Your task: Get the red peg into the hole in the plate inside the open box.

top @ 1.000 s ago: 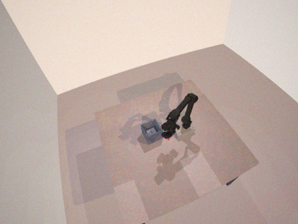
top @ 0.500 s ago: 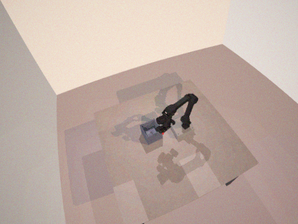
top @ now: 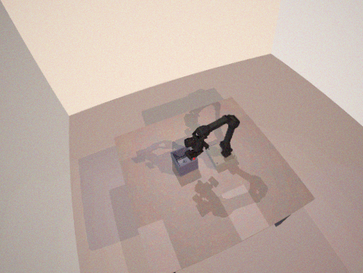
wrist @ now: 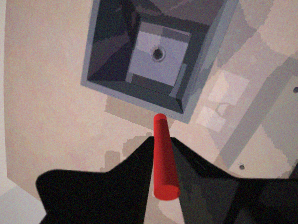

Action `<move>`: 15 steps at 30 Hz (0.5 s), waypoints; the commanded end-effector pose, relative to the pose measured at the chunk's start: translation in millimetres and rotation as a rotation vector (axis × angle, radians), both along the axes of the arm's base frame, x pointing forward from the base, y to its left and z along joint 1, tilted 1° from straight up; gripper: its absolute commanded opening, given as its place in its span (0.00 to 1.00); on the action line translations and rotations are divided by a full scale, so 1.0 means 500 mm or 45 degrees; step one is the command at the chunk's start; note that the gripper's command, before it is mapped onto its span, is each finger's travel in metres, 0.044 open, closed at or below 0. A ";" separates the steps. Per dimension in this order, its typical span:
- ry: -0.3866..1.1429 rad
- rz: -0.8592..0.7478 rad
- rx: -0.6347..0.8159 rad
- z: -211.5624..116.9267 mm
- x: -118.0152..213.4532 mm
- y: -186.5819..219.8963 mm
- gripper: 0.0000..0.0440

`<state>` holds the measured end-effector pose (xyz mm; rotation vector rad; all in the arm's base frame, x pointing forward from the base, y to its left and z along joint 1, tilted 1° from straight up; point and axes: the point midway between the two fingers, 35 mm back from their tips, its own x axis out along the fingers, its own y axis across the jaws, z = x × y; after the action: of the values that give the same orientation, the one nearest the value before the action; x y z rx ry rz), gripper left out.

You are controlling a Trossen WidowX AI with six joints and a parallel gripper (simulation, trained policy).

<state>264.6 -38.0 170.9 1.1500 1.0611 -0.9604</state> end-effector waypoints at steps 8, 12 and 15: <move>0.032 -0.017 -0.005 -0.011 0.017 -0.054 0.00; 0.045 -0.023 -0.005 -0.020 0.023 -0.073 0.00; 0.055 -0.026 -0.005 -0.030 0.027 -0.088 0.00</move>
<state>275.5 -76.4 159.7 1.1447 1.0767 -1.0067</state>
